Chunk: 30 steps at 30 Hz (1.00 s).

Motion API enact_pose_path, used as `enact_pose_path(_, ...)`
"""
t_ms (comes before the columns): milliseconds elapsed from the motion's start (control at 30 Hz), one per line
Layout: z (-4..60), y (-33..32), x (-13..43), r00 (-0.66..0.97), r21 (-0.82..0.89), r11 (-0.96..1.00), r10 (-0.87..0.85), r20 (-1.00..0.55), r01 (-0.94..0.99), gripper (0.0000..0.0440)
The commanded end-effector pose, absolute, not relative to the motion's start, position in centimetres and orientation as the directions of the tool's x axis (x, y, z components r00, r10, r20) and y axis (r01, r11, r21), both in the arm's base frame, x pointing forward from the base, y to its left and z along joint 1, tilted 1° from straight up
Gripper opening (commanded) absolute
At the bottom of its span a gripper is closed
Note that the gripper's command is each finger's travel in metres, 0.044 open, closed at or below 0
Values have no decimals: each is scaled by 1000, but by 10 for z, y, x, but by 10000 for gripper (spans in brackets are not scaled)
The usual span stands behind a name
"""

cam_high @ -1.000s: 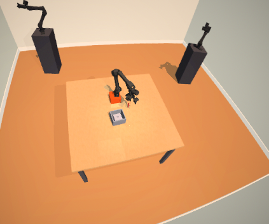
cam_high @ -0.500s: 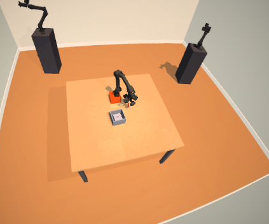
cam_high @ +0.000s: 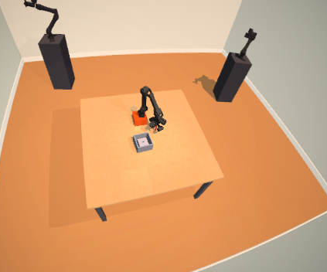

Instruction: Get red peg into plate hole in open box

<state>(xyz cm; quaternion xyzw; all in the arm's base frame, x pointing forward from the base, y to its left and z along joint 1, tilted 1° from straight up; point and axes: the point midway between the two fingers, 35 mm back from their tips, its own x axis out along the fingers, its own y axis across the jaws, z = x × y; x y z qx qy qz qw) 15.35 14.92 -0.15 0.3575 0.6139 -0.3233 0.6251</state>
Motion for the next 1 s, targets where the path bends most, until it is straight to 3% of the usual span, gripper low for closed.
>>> enact_pose_path(0,-13,149,150,38,49,527,31,-999,848,426)
enact_pose_path(133,-21,148,145,23,35,517,30,-999,855,356)
enact_pose_path(600,-24,149,141,-66,-21,525,67,-996,851,1)
enact_pose_path(967,4,146,159,19,37,590,37,-999,806,0)
